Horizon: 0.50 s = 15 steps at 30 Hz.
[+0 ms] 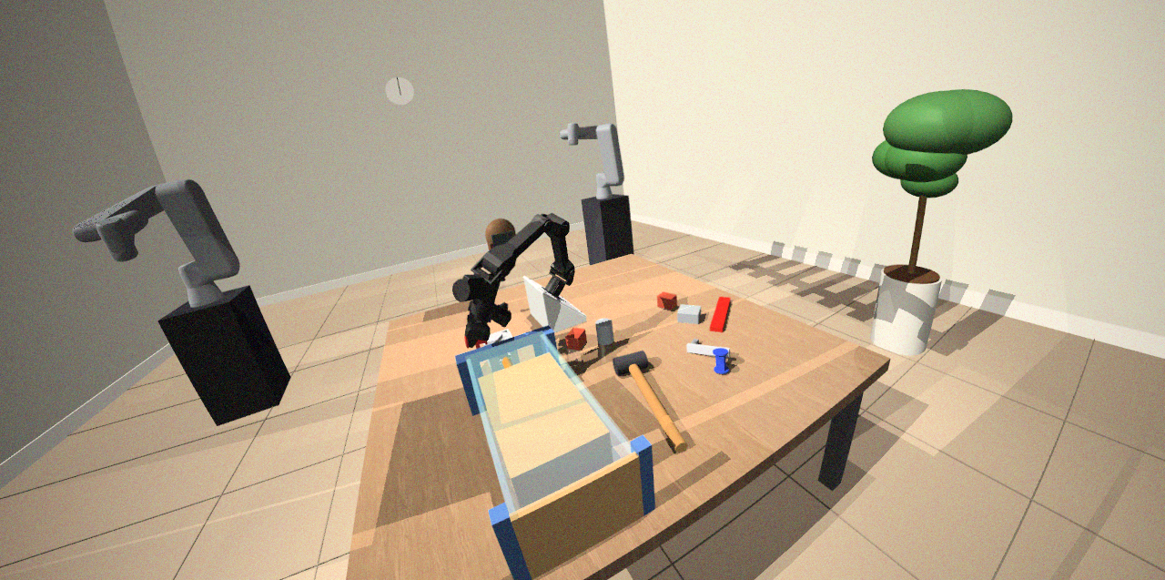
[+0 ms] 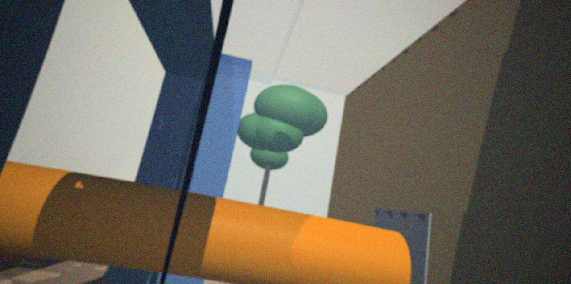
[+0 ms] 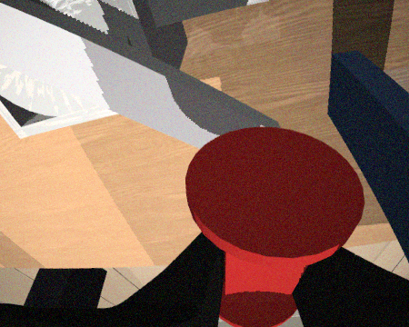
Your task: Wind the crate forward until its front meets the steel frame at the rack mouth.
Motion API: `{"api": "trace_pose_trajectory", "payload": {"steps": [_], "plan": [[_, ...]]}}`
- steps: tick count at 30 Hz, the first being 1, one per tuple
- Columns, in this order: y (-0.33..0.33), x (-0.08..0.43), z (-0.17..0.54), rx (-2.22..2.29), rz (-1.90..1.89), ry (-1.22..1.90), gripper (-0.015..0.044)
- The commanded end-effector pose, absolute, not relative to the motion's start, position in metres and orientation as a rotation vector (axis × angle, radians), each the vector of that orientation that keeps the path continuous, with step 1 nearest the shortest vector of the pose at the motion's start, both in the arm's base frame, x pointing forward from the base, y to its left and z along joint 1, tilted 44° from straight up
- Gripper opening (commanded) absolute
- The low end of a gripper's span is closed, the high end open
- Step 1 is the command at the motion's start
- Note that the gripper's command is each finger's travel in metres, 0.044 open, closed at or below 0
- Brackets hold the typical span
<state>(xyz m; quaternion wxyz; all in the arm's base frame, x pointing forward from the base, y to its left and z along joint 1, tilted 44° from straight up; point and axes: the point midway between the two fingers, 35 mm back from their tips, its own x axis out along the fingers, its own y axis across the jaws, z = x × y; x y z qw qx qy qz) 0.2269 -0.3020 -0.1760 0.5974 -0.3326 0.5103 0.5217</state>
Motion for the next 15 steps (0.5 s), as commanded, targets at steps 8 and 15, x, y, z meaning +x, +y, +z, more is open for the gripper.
{"api": "trace_pose_trajectory", "payload": {"steps": [8, 15], "plan": [[-0.2843, 0.2430, -0.1650, -0.760, 1.218, 1.143, 0.0000], [-0.2796, 0.2467, -0.1606, -0.760, 1.218, 1.143, 0.0000]]}}
